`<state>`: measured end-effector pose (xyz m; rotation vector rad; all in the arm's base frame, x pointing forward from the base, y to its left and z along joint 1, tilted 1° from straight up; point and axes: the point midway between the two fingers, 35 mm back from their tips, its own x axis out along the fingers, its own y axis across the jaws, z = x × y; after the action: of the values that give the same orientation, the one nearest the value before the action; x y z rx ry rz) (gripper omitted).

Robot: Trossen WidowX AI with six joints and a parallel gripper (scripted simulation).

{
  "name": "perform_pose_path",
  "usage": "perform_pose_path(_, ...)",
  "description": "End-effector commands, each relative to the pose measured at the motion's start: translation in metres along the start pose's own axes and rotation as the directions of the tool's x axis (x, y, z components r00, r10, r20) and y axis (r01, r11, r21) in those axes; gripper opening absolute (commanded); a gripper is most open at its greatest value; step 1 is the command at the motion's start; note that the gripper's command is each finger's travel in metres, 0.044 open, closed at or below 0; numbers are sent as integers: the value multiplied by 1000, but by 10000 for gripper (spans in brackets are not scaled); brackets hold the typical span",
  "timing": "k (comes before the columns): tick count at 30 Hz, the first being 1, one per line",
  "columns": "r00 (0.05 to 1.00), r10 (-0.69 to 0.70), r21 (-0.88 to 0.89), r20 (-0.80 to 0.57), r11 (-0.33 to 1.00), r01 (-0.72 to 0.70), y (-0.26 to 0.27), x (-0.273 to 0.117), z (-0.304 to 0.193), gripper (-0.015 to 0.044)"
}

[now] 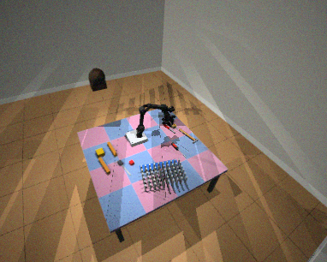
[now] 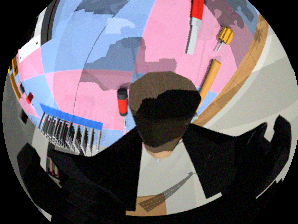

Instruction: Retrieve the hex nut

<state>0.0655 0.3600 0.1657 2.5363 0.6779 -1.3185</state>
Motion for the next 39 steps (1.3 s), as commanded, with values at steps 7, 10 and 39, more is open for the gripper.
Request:
perform_pose_path(7, 998, 59, 72, -1, 996, -59, 49, 8, -28, 0)
perform_pose_path(10, 997, 80, 91, 10, 993, -81, 66, 11, -33, 0)
perform_pose_path(39, 966, 253, 336, 47, 907, -254, 228, 15, -55, 0)
